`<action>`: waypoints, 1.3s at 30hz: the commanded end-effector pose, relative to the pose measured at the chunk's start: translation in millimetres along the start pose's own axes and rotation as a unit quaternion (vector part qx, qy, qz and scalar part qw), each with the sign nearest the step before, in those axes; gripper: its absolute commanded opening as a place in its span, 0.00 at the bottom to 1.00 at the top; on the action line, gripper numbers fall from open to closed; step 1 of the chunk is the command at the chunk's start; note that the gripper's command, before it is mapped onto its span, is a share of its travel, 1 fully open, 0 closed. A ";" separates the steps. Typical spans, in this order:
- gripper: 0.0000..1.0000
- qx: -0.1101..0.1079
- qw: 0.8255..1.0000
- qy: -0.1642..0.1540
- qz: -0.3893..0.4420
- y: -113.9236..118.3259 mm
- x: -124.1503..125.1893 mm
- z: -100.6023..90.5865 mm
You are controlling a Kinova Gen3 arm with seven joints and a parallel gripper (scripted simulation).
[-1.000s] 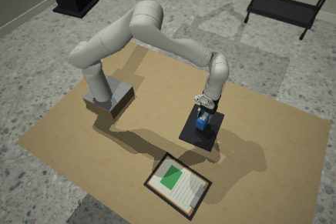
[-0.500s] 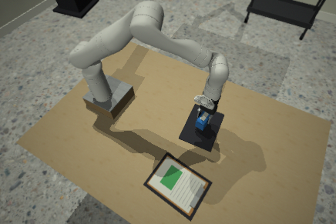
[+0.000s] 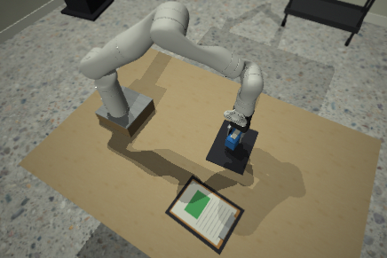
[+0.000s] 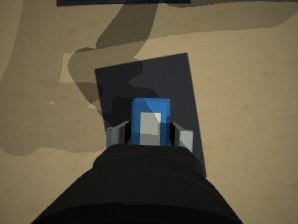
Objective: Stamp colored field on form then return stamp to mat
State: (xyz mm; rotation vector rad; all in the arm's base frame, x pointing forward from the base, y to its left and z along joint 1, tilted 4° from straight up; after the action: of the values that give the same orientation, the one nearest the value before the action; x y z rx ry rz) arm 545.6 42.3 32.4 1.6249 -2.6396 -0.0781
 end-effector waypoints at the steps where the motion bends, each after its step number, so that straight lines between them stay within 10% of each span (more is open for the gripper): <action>1: 1.00 0.001 1.000 0.000 0.000 -0.4 -0.3 -0.7; 39: 1.00 0.001 1.000 0.000 0.000 -0.4 -0.3 6.2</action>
State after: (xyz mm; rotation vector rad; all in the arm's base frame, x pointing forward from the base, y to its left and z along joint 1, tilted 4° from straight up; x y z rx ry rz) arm 545.1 42.5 25.5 1.6249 -2.6394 -0.0782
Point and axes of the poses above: the point where the finger pads meet when closed, its own z axis out along the fingers, its own y axis across the jaws, x = y × z, the point moved 5 cm from there along -z, back along the fingers, and after that the axes turned 11 degrees about z, right-handed, at the moved point
